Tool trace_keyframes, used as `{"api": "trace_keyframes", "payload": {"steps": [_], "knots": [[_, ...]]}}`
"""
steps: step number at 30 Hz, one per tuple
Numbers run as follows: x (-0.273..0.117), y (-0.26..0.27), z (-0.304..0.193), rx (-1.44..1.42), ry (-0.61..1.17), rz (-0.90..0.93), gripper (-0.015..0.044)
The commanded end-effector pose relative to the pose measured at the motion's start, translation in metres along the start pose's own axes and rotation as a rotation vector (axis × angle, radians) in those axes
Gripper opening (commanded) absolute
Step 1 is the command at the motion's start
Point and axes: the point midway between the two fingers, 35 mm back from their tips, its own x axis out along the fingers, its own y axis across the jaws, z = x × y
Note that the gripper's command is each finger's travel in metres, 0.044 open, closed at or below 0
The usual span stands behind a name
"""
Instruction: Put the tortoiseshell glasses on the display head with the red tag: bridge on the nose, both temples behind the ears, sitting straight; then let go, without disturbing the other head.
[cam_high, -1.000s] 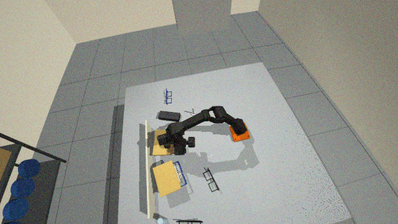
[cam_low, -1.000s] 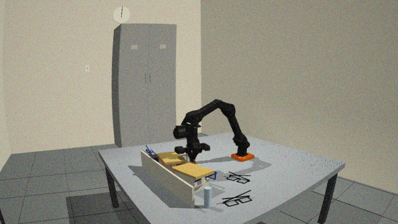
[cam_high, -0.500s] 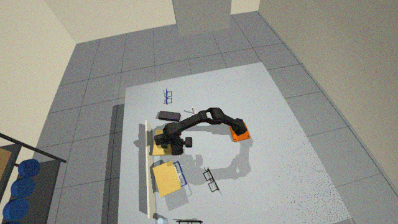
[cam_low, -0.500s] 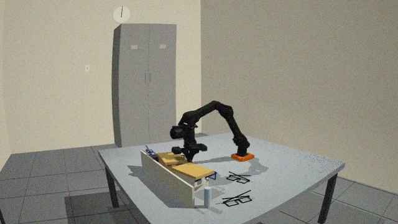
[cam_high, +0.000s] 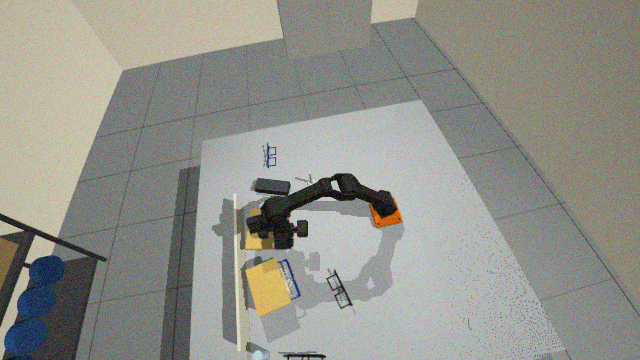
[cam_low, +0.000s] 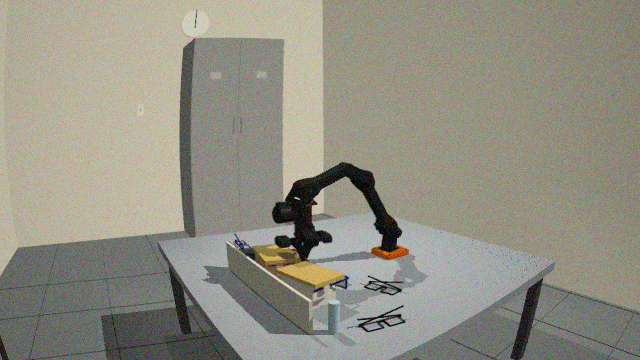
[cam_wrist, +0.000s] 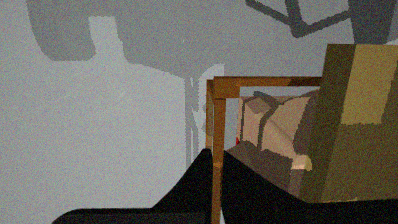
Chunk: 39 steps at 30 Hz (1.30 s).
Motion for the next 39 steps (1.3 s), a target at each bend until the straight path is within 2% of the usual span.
{"api": "trace_keyframes", "payload": {"steps": [1, 16, 20, 28, 34, 39], "knots": [[-0.001, -0.001, 0.001, -0.004, -0.004, -0.003, 0.0], [0.005, -0.001, 0.001, -0.004, -0.004, -0.003, 0.0], [0.003, -0.001, 0.0, 0.0, -0.001, -0.004, 0.0105], [0.003, -0.001, 0.0, 0.0, -0.001, -0.004, 0.0107], [-0.026, 0.0, 0.001, -0.004, -0.001, 0.003, 0.0107], [-0.028, 0.001, 0.001, -0.004, 0.0, 0.003, 0.0107]]}}
